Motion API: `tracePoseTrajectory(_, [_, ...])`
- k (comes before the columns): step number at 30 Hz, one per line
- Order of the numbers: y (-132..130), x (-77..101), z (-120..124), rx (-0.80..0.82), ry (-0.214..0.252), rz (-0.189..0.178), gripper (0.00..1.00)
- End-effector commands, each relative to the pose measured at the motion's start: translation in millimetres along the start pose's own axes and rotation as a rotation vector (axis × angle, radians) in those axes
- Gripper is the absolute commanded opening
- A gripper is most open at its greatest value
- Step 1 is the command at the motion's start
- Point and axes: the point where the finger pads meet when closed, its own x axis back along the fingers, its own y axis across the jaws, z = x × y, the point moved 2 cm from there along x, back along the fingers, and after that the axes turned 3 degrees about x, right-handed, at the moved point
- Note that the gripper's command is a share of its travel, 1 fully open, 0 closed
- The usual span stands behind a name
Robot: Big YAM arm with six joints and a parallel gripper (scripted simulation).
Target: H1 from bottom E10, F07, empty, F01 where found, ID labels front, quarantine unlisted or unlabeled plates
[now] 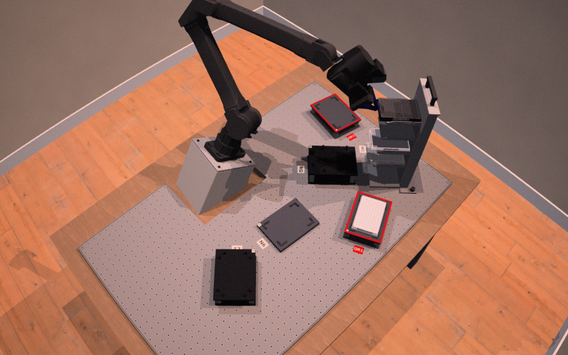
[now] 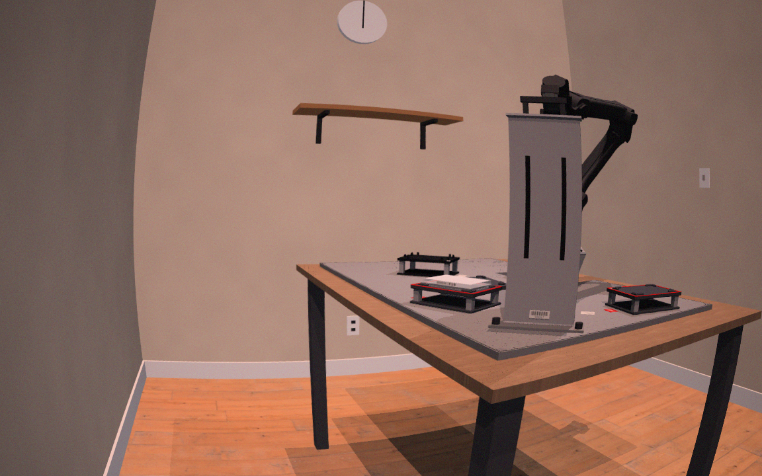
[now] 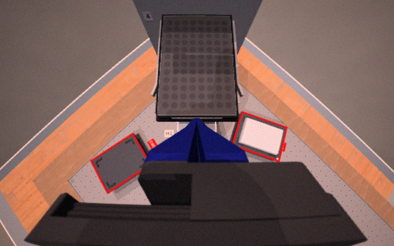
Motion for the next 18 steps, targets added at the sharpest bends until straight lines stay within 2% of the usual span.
tracePoseTrajectory(1, [8.9, 2.0, -41.9, 0.044, -0.065, -0.011, 0.0])
tracePoseTrajectory(18, [8.9, 3.3, -40.8, 0.048, -0.065, -0.01, 0.0])
